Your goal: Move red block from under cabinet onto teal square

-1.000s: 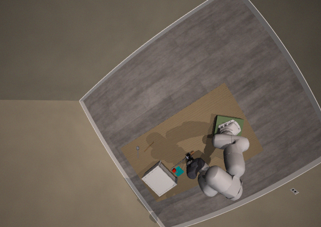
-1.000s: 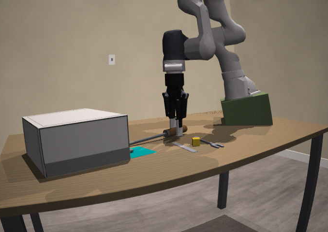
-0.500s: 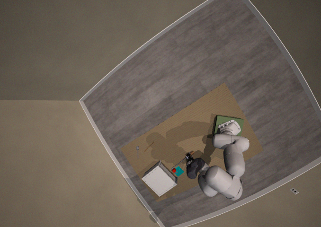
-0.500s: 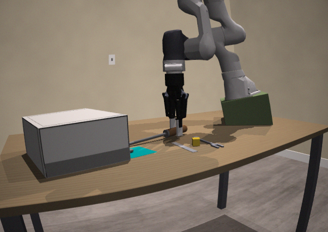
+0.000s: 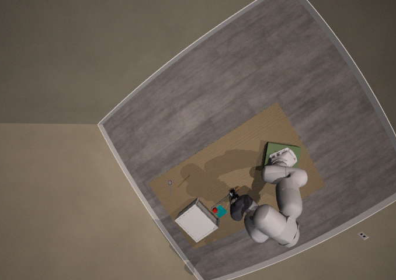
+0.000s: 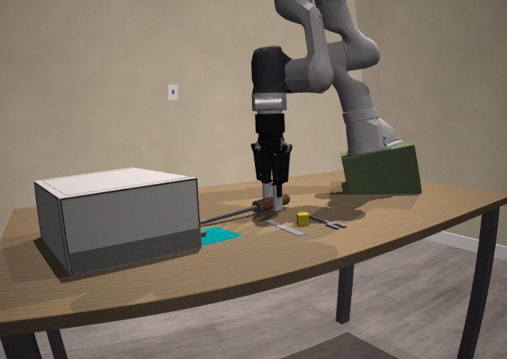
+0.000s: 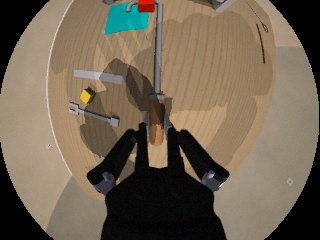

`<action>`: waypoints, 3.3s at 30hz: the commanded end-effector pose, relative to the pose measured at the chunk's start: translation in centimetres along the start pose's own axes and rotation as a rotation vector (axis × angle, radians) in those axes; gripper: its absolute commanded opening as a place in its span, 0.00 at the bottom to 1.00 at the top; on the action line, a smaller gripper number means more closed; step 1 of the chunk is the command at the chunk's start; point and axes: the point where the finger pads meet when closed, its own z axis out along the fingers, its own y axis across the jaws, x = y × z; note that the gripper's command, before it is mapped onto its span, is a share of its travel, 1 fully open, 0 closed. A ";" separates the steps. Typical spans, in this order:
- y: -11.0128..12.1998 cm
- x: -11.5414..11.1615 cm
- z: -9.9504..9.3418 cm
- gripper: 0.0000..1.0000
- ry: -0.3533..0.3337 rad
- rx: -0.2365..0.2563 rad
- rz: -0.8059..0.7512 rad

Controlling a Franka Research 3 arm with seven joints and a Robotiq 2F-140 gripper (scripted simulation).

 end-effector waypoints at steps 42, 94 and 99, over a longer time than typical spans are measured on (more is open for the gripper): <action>-5.2 -1.7 -0.1 0.00 0.007 0.002 -0.003; -4.4 -1.0 -0.1 0.00 0.007 0.002 0.002; -4.2 -0.8 -0.1 0.00 0.007 0.002 0.004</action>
